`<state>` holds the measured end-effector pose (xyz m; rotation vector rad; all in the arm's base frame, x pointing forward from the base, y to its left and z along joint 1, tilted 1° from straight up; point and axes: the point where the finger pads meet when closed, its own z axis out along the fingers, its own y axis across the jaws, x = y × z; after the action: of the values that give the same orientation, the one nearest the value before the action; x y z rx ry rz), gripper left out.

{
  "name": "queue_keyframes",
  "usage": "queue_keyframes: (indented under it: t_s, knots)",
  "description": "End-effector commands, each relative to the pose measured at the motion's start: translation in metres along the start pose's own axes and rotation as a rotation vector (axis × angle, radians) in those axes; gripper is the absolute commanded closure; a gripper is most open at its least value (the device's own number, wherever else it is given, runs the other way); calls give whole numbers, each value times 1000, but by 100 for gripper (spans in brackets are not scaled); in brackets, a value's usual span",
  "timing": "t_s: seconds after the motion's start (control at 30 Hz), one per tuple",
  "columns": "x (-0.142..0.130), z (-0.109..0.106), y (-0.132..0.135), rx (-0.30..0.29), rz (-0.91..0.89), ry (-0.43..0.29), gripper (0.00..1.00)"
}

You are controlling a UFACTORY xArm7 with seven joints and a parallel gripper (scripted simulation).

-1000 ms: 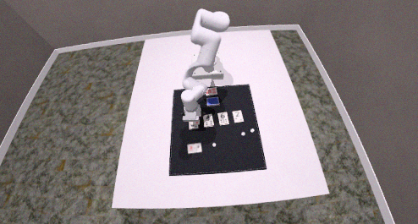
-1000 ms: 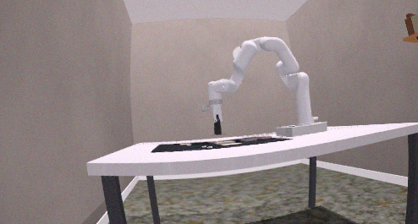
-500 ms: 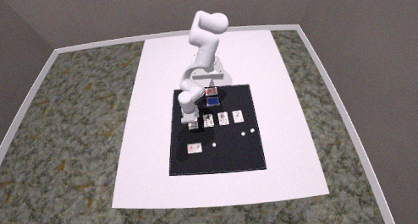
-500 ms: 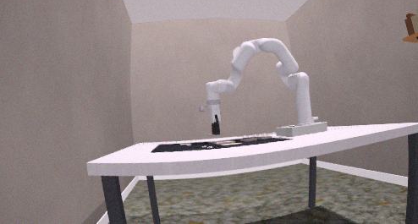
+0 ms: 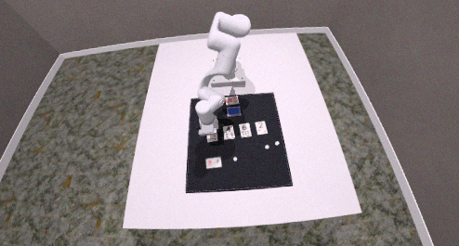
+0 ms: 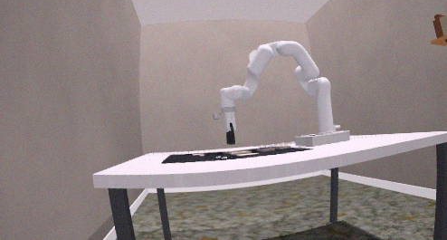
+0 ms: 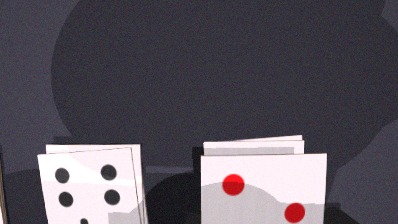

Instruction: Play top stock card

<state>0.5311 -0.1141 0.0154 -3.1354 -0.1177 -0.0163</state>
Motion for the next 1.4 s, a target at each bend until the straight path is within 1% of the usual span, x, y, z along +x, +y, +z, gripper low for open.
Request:
queue_keyframes:
  t_s: [0.0,0.47,0.93,1.37]
  knots:
    - [2,-2,1,-1,0,5,26]
    - [2,5,1,-1,0,5,26]
    - [4,27,3,-1,0,5,26]
    - [4,29,3,-1,0,5,26]
